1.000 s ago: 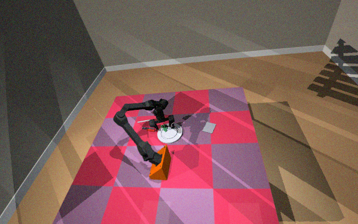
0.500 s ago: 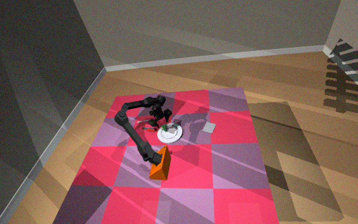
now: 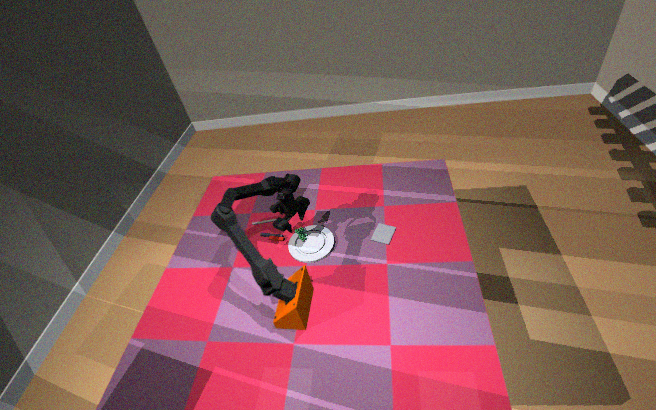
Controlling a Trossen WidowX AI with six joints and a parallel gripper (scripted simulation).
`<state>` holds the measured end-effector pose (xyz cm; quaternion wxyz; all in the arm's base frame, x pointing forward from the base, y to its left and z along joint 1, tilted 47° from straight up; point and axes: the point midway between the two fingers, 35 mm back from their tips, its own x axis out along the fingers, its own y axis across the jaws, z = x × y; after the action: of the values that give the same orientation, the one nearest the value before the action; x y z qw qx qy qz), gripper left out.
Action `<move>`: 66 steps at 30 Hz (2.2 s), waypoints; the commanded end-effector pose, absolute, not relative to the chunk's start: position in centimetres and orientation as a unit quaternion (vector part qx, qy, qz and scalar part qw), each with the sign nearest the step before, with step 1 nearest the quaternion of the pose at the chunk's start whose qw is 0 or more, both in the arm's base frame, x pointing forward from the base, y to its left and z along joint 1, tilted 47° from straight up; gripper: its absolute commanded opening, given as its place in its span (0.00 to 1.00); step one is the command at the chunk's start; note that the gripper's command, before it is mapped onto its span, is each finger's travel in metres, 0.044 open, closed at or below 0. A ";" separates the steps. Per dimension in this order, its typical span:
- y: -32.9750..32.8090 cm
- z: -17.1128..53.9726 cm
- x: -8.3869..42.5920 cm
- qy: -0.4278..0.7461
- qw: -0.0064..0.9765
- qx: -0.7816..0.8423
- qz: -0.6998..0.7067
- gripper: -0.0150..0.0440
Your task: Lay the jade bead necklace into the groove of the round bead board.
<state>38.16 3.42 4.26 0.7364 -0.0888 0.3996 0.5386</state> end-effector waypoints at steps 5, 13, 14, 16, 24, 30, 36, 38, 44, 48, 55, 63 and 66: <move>3.7 3.9 38.3 0.399 0.738 -0.088 0.537 0.90; 4.6 3.0 38.4 0.399 0.737 -0.087 0.538 0.90; 4.8 2.9 38.4 0.399 0.737 -0.087 0.538 0.90; 5.0 2.7 38.4 0.399 0.737 -0.087 0.539 0.90; 5.8 2.1 38.4 0.398 0.736 -0.086 0.540 0.90; 5.7 2.2 38.5 0.398 0.736 -0.090 0.540 0.68; 5.7 2.2 38.5 0.398 0.736 -0.090 0.540 0.44; 5.7 2.2 38.5 0.398 0.736 -0.090 0.540 0.42; 5.7 2.2 38.5 0.398 0.736 -0.090 0.540 0.35; 5.7 2.2 38.5 0.398 0.736 -0.090 0.540 0.31; 5.7 2.2 38.5 0.398 0.736 -0.090 0.540 0.25; 5.5 2.4 38.4 0.398 0.736 -0.089 0.540 0.25; 4.8 2.9 38.3 0.399 0.736 -0.088 0.540 0.25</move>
<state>38.23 5.49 2.40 0.7334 -0.0874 0.4011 0.5419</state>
